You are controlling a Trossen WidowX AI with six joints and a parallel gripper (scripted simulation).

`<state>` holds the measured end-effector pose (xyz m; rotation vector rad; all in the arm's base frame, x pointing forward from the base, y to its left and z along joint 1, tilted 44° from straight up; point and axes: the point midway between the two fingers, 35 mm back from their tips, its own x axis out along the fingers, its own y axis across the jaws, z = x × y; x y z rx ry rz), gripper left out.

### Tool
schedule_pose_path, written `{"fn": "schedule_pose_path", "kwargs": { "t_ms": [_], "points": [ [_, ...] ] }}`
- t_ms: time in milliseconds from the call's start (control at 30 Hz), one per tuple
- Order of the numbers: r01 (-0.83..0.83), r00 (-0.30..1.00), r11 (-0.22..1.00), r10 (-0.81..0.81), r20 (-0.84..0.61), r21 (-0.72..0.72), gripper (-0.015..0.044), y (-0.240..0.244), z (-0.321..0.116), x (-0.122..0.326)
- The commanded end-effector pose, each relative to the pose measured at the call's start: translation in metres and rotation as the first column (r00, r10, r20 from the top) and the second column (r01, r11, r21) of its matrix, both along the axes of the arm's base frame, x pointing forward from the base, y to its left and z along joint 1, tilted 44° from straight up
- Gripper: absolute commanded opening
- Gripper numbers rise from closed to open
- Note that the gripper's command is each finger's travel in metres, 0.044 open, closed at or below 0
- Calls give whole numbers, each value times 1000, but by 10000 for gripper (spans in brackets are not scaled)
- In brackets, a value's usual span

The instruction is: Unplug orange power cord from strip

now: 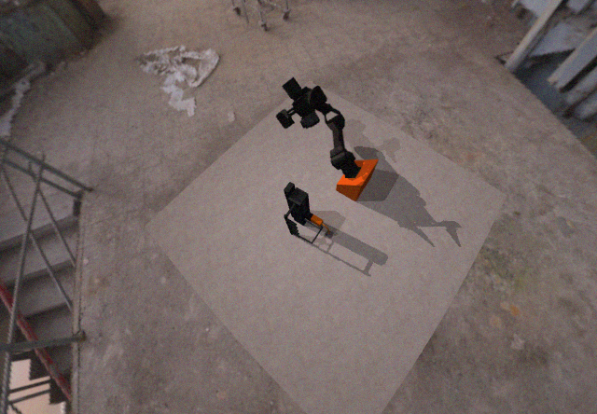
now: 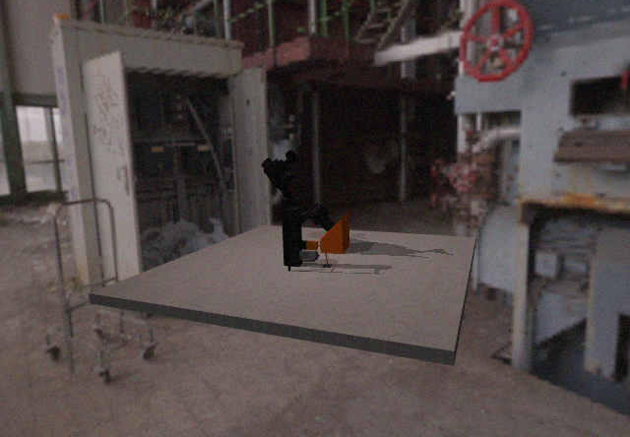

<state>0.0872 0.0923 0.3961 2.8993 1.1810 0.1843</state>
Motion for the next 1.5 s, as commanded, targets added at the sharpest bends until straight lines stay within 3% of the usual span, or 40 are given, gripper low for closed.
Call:
{"fn": "schedule_pose_path", "kwargs": {
  "t_ms": [0, 100, 267, 500, 633, 733, 900, 1000, 1133, 1267, 1467],
  "points": [
    [2, 1000, 1000, -2, 2, -6, 374, 0, 0, 1],
    [26, 999, 996, -24, 29, -90, 295, 4, -4, 12],
    [103, 989, 909, -51, 137, -405, 164, 20, -21, 51],
    [165, 965, 592, 68, 253, -789, 160, 40, -58, 103],
    [181, 944, 339, 204, 260, -923, 160, 50, -83, 129],
    [196, 911, 75, 356, 210, -978, 160, 57, -110, 151],
    [252, 791, -371, 611, -31, -894, 160, 65, -162, 183],
    [315, 693, -520, 697, -182, -794, 160, 68, -184, 194],
    [375, 599, -615, 732, -325, -694, 160, 68, -202, 203],
    [480, 402, -723, 684, -609, -496, 160, 60, -241, 215],
    [631, 118, -710, 486, -866, -312, 160, 48, -285, 222]
  ]
}}
